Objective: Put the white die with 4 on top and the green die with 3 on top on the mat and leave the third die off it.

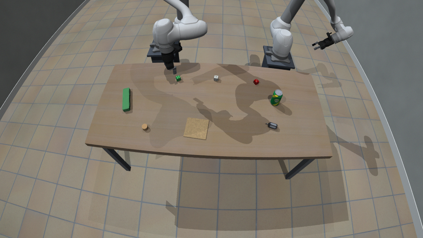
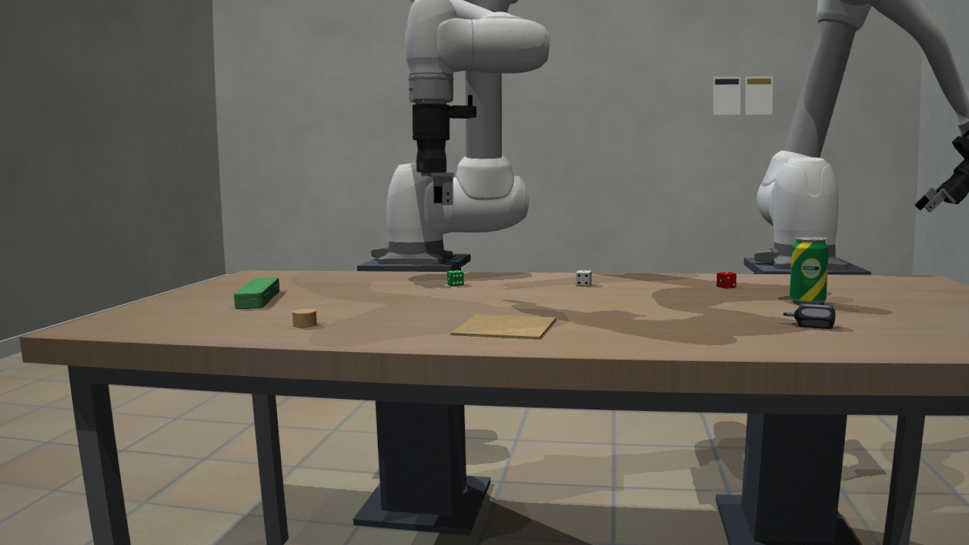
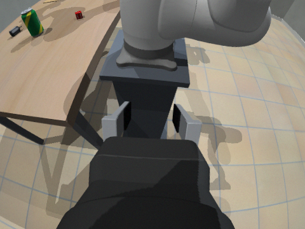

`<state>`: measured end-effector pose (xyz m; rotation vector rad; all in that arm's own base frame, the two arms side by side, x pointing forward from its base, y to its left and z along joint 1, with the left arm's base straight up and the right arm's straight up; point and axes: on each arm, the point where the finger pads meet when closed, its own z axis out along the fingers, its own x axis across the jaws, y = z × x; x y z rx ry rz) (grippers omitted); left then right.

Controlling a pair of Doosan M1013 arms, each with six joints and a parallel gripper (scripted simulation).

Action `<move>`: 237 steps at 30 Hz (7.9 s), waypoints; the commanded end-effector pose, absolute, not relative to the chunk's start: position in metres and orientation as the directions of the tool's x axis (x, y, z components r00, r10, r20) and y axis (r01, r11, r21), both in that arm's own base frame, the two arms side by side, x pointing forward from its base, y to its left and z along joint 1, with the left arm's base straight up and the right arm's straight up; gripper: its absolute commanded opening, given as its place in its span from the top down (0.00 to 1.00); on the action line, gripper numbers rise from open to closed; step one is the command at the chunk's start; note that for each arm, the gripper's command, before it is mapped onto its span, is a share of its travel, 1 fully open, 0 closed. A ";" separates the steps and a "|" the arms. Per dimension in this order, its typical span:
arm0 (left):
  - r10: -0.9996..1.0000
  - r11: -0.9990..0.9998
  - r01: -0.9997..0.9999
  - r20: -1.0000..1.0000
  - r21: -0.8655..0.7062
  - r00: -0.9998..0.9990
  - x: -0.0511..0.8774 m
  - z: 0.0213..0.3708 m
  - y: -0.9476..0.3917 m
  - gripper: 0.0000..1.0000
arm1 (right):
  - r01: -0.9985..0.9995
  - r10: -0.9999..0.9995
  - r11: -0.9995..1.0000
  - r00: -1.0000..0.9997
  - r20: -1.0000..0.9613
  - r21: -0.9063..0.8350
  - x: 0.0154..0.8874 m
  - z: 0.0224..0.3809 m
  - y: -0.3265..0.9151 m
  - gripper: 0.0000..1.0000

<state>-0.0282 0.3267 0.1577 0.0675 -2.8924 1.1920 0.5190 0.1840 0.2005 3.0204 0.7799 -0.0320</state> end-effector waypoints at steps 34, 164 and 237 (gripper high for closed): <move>-0.035 0.706 -0.051 0.038 -0.706 -0.999 -0.032 0.159 0.323 0.00 | 0.677 0.677 -0.736 0.736 0.000 0.001 0.426 0.160 0.197 0.00; -0.035 0.706 -0.051 0.038 -0.706 -0.999 -0.032 0.159 0.323 0.00 | 0.678 0.678 -0.735 0.735 0.000 0.000 0.421 0.060 0.466 0.00; -0.035 0.706 -0.051 0.038 -0.706 -0.999 -0.032 0.159 0.323 0.00 | 0.678 0.678 -0.735 0.735 0.000 0.000 0.427 0.060 0.570 0.00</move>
